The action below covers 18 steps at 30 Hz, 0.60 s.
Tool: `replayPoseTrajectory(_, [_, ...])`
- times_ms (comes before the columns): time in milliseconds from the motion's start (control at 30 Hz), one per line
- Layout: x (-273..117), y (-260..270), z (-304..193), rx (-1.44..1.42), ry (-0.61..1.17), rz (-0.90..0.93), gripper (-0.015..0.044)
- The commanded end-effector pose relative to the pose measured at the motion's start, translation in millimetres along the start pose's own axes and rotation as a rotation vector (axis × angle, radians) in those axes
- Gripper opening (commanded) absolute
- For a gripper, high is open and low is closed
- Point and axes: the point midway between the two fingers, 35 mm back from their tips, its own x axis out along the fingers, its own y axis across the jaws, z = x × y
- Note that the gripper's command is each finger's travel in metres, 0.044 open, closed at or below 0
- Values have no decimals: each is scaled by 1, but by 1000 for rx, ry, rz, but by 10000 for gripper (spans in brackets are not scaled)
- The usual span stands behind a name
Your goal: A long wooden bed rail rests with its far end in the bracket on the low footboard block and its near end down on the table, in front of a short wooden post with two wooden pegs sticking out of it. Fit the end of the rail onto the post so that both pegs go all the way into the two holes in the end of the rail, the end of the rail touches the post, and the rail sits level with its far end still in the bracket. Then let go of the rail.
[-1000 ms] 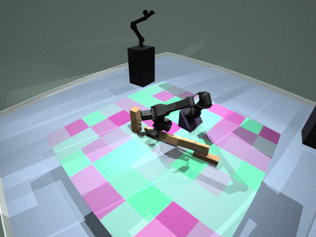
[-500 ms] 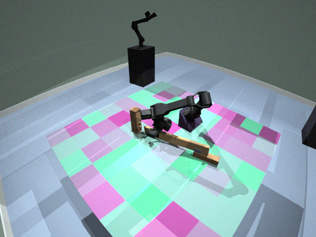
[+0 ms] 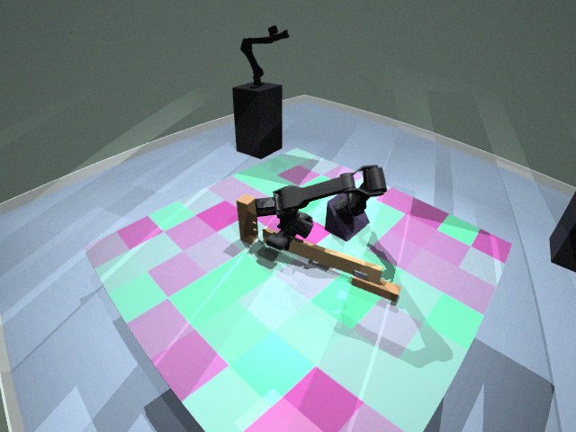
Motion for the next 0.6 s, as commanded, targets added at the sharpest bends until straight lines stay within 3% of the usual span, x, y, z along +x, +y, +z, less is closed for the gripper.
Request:
replayPoseTrajectory(0, [-8, -5, -1, -4, 7, -19, 0])
replayPoseTrajectory(567, [-16, -4, -1, -4, 7, -18, 0])
